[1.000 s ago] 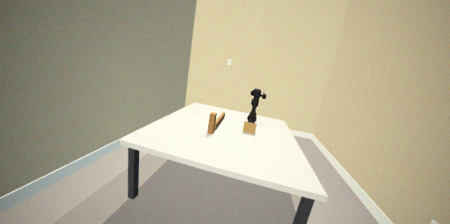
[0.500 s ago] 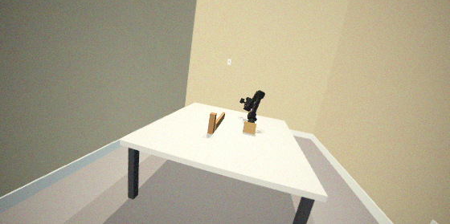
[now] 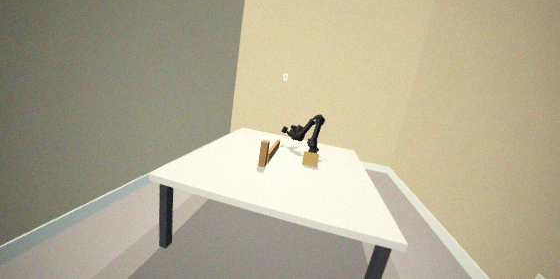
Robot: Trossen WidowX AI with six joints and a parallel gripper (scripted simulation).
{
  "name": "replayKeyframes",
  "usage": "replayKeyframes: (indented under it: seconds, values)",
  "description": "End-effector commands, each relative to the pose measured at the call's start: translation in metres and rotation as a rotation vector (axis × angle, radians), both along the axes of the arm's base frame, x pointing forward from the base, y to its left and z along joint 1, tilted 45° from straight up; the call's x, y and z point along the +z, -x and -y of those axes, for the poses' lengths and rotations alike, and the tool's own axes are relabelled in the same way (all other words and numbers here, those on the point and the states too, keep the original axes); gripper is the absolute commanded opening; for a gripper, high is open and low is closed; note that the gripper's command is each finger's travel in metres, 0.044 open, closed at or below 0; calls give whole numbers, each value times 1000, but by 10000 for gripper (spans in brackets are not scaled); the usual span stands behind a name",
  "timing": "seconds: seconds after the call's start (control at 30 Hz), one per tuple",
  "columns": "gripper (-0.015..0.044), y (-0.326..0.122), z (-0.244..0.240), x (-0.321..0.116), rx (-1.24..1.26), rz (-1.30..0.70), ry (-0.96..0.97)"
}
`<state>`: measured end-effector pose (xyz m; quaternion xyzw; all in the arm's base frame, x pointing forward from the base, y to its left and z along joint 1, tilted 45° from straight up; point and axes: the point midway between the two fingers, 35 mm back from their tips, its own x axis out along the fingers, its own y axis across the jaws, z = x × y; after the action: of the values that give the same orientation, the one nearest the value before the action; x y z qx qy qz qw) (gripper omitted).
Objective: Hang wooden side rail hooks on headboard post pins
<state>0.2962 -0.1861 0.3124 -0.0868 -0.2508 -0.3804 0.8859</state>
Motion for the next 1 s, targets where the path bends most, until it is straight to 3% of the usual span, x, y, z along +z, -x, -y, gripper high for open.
replayKeyframes:
  seconds: [0.0, 0.23, 0.47, 0.73, 0.97]
  values:
    - [440, -33, -36, -40, 105, -120, -35]
    - [440, -70, -111, -106, 292, -342, -28]
    - [440, -75, -192, -174, 469, -575, 39]
    - [440, -39, -275, -253, 659, -841, 158]
    - [440, 24, -327, -317, 813, -1077, 361]
